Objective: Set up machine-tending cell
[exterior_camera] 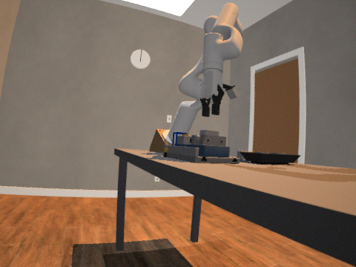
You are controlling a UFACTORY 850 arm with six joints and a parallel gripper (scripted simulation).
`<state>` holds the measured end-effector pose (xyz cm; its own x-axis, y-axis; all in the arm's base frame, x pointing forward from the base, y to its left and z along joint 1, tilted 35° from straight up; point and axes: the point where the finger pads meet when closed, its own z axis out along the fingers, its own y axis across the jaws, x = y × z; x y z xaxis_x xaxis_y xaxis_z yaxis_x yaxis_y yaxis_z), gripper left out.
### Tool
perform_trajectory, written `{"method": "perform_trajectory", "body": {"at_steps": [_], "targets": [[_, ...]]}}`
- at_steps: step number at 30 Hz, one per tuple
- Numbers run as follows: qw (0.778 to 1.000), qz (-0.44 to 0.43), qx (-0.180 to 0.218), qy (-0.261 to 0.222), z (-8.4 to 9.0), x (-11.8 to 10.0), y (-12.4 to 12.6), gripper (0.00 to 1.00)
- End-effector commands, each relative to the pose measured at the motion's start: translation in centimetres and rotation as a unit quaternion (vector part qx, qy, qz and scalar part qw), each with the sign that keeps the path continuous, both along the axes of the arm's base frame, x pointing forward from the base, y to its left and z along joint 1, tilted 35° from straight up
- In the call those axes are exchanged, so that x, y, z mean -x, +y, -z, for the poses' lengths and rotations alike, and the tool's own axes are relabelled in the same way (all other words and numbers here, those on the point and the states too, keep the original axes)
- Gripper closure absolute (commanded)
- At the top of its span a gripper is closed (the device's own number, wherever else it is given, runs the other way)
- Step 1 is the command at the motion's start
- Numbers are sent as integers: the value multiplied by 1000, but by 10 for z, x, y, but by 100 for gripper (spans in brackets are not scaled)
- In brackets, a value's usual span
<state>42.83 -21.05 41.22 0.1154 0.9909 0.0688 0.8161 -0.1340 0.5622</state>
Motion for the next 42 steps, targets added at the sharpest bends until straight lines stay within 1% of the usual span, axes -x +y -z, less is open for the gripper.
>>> {"method": "perform_trajectory", "body": {"at_steps": [1, 9, 10, 42], "targets": [[1000, 0, 0, 0, -5, 3, 0, 31], [1000, 0, 0, 0, -8, 5, 0, 31], [1000, 0, 0, 0, -8, 5, 0, 100], [1000, 0, 0, 0, -8, 5, 0, 100]]}}
